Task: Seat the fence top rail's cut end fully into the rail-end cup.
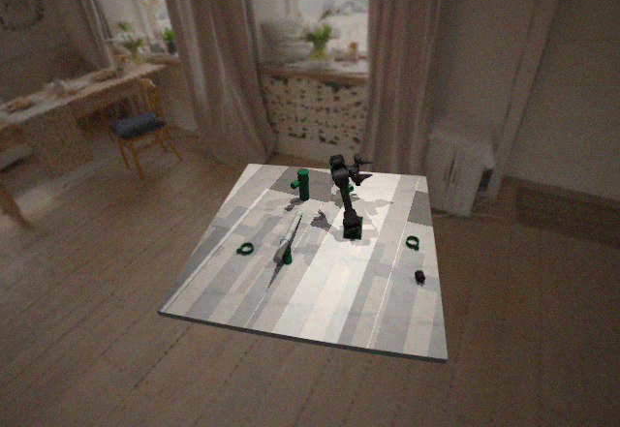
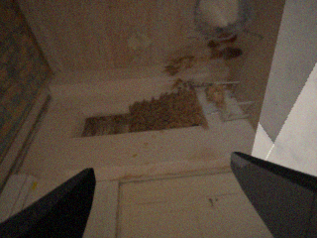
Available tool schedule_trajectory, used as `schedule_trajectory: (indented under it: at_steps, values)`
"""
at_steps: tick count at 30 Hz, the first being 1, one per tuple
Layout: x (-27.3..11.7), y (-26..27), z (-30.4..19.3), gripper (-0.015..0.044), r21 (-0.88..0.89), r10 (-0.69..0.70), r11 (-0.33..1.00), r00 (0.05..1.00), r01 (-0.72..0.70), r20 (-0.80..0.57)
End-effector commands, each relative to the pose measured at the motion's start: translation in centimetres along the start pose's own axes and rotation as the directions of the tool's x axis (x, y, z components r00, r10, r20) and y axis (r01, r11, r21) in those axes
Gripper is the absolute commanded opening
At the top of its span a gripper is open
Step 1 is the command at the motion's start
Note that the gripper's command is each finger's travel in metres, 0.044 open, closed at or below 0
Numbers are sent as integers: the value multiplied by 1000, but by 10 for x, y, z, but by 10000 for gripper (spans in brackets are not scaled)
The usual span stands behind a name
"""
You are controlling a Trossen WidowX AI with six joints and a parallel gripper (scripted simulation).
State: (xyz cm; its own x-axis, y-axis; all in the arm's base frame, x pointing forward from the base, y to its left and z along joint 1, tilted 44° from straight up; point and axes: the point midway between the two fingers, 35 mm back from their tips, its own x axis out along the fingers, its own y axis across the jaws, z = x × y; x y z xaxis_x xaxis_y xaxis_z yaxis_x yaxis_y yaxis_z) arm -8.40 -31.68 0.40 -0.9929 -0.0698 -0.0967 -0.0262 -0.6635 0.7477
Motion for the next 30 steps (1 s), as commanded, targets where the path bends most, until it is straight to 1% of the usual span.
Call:
schedule_trajectory:
  at_steps: [1, 2, 4, 7, 11, 14, 17, 20, 22, 25, 28, 30]
  values:
    - [-1, -1, 0, 426, 16, -10, 1000, 1000, 10, 0]
    - [-3, -3, 1, 440, 65, -38, 997, 999, 38, 1]
    - [-14, -10, 4, 440, 239, -145, 961, 989, 142, -4]
    - [-36, -22, 5, 440, 494, -319, 818, 947, 293, -34]
    - [-73, -37, 5, 440, 748, -534, 513, 839, 421, -106]
    - [-107, -45, 5, 440, 863, -673, 249, 720, 439, -172]
    - [-145, -50, 6, 440, 922, -786, 0, 570, 386, -239]
    - [-186, -52, 10, 440, 942, -870, -196, 395, 272, -295]
    - [-206, -51, 14, 440, 944, -898, -260, 309, 204, -314]
    - [-236, -48, 21, 440, 943, -927, -320, 176, 94, -333]
    - [-268, -44, 31, 440, 941, -941, -338, 36, -22, -337]
    - [-289, -40, 39, 440, 941, -942, -324, -60, -98, -331]
